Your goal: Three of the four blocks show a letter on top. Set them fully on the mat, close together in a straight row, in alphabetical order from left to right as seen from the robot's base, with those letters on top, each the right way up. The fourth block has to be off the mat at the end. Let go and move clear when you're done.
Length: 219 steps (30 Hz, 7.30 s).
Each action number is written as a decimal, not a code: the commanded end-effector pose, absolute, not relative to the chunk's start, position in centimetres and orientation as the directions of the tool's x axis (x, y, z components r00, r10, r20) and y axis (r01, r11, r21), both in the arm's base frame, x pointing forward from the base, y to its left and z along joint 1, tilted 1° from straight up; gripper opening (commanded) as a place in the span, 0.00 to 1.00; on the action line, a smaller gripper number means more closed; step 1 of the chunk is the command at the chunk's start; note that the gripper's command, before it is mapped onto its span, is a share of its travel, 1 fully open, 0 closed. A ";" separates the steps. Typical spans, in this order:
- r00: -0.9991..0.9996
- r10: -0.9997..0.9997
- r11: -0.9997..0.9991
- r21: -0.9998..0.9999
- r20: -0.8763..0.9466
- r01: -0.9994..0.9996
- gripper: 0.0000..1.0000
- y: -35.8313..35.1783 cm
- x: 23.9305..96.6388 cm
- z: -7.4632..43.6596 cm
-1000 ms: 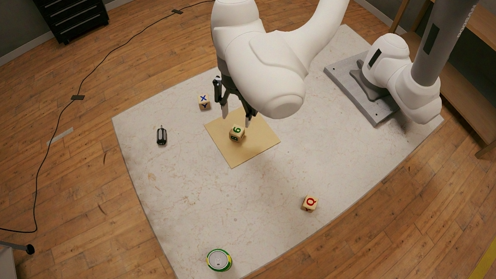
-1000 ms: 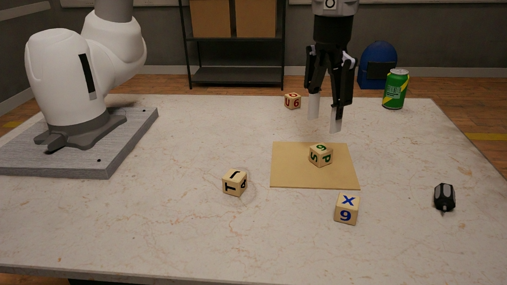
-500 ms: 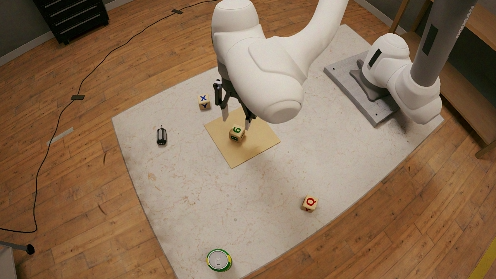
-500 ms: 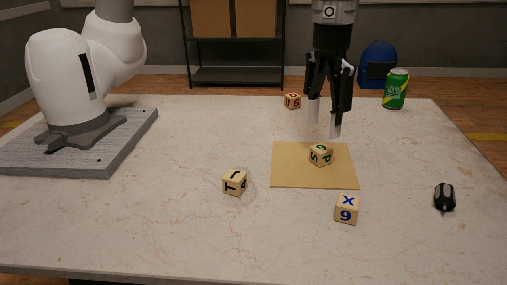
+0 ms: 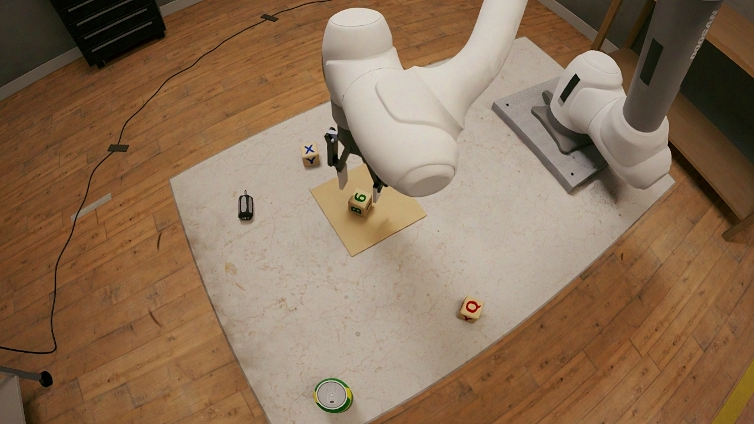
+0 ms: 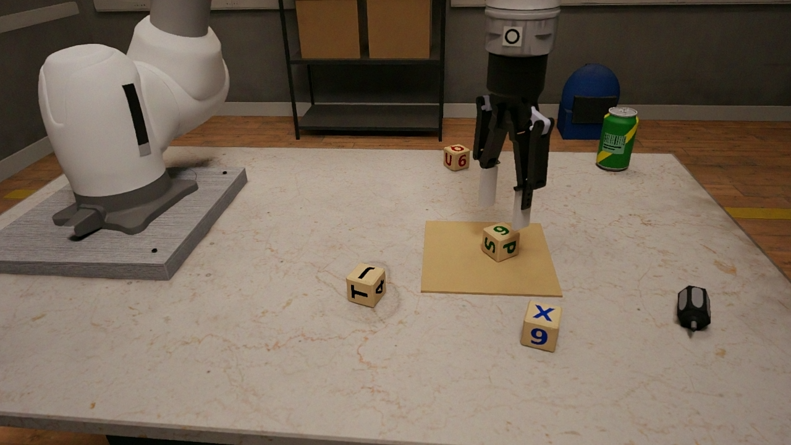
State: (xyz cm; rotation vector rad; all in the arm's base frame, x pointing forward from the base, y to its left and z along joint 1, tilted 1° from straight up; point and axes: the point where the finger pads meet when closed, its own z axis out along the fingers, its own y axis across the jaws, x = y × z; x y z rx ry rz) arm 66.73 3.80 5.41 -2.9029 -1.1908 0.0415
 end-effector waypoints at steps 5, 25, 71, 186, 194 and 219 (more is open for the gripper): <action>0.712 0.702 -0.712 -0.013 -0.022 0.702 0.53 3.8 66.8 4.7; 0.712 0.702 -0.712 -0.013 -0.022 0.702 0.53 3.8 66.7 4.1; 0.712 0.702 -0.712 -0.013 -0.022 0.702 0.53 3.8 66.7 0.1; 0.948 0.318 -0.948 -0.002 -0.025 0.318 0.31 -10.6 66.6 8.9; 0.985 0.173 -0.985 0.002 -0.025 0.174 0.31 -15.3 65.8 8.9; 0.985 0.173 -0.985 0.002 -0.025 0.174 0.31 -15.3 65.7 5.8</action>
